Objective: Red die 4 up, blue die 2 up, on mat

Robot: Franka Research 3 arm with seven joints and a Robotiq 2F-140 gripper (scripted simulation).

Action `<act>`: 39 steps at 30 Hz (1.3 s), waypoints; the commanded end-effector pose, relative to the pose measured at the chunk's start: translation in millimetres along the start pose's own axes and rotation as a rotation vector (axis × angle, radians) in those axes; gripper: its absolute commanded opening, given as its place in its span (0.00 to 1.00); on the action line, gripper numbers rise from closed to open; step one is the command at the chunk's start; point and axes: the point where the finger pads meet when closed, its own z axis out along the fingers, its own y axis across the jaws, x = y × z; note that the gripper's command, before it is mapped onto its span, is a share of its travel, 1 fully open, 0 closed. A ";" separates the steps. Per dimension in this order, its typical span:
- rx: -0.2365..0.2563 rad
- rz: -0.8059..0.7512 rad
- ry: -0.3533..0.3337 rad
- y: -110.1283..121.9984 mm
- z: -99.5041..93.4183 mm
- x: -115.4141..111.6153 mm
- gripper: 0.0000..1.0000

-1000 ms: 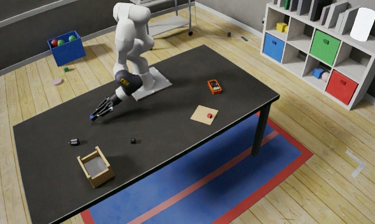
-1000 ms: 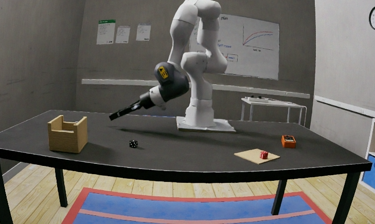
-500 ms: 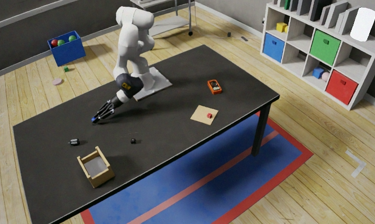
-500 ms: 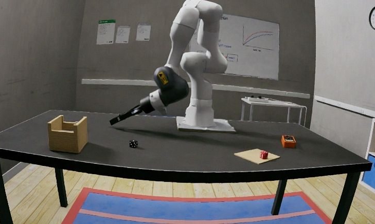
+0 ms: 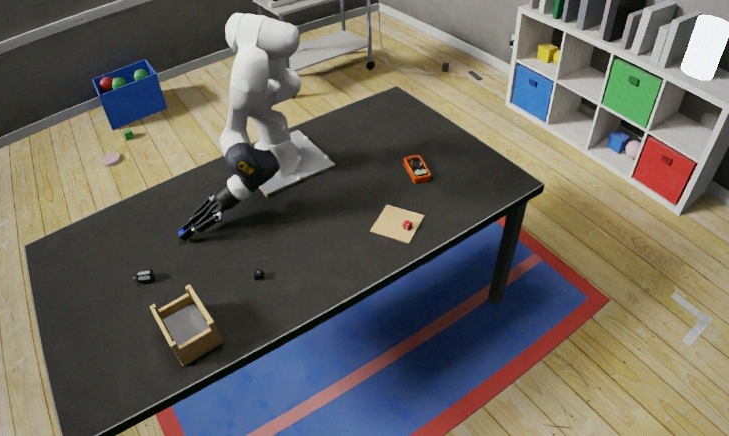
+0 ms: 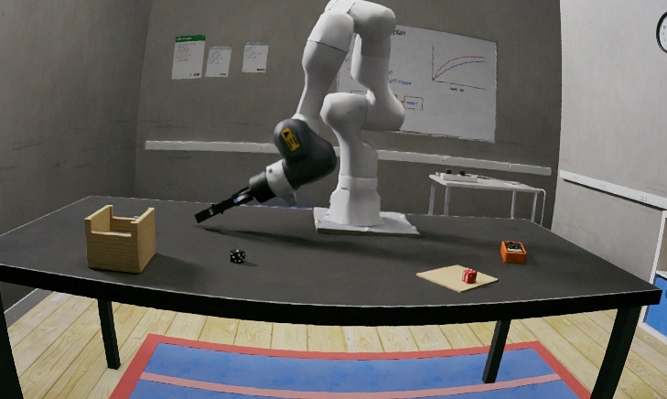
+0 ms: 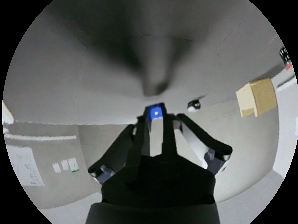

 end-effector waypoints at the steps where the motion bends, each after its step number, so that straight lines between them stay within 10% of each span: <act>1: -0.002 0.014 -0.003 0.7 0.4 -0.9 0.21; 39: -0.002 0.014 -0.003 0.8 5.3 8.2 0.21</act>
